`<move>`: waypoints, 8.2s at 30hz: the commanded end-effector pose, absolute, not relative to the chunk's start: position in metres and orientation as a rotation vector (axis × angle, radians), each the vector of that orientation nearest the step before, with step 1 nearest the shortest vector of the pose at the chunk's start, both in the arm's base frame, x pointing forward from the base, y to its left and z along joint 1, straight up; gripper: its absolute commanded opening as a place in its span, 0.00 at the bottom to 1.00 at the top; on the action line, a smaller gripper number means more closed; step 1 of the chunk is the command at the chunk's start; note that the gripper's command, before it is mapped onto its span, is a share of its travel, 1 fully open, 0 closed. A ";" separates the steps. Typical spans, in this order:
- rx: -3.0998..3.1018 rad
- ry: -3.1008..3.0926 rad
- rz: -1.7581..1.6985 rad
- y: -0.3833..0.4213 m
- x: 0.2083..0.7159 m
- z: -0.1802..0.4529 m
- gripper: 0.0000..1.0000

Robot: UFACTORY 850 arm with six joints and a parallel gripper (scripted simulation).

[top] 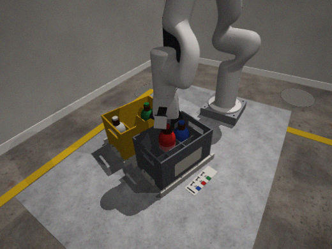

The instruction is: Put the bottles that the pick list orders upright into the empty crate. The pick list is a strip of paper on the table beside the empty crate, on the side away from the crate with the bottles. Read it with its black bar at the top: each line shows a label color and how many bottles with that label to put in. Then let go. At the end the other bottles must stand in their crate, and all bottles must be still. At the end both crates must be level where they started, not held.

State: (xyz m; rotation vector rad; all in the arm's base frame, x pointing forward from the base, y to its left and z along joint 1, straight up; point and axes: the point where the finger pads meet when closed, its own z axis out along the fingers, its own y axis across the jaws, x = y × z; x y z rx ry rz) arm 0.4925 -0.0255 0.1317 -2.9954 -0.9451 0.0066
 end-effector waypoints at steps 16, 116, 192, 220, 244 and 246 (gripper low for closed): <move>-2.996 -0.945 0.003 -0.026 0.493 0.125 0.00; -2.996 -0.945 0.003 -0.026 0.493 0.104 0.65; -2.996 -0.945 0.003 -0.026 0.494 0.141 0.65; -2.996 -0.945 0.003 -0.026 0.494 0.189 0.65; -2.996 -0.945 0.003 -0.026 0.494 0.189 0.65; -2.996 -0.945 0.003 -0.026 0.494 0.189 0.65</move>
